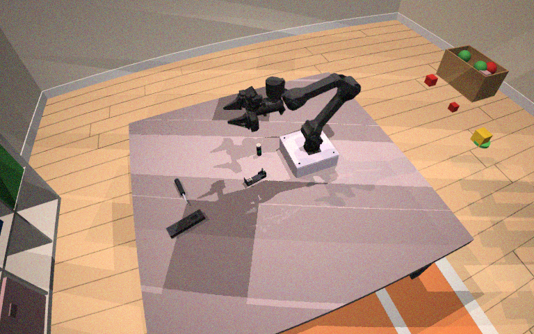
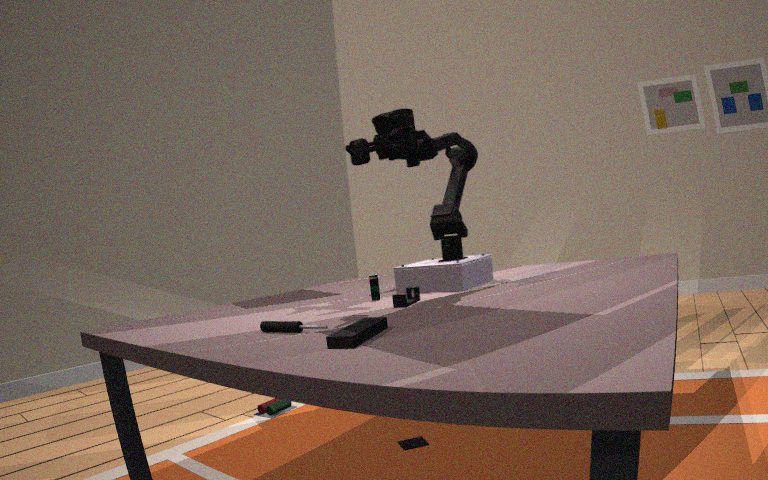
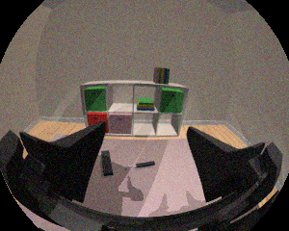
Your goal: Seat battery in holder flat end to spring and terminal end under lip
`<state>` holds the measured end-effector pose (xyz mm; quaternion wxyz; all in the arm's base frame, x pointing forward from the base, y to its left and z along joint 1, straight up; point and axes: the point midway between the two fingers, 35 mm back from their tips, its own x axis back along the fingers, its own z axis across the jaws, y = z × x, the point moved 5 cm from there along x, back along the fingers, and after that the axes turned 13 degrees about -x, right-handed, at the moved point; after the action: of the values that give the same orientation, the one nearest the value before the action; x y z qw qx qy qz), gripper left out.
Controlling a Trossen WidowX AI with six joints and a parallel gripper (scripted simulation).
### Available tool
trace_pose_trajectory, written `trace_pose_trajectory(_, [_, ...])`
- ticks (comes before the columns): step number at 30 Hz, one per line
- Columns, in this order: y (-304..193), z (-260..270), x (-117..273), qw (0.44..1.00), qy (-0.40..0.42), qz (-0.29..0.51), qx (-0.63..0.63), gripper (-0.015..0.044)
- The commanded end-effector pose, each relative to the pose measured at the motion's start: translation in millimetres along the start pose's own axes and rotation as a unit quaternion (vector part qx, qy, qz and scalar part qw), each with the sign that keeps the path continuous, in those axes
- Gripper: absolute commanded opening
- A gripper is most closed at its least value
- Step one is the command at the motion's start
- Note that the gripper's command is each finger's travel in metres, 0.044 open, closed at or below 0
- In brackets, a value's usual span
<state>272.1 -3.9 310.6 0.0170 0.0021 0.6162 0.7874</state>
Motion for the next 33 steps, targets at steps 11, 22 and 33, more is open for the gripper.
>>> trace_pose_trajectory(11, [-102, -91, -25, 0.858, -0.283, 0.356, -0.238, 0.0111])
trace_pose_trajectory(22, [-142, -134, 13, 0.608, -0.503, 0.491, -0.37, 0.0])
trace_pose_trajectory(33, [-187, -146, 10, 0.608, -0.503, 0.491, -0.37, 0.0])
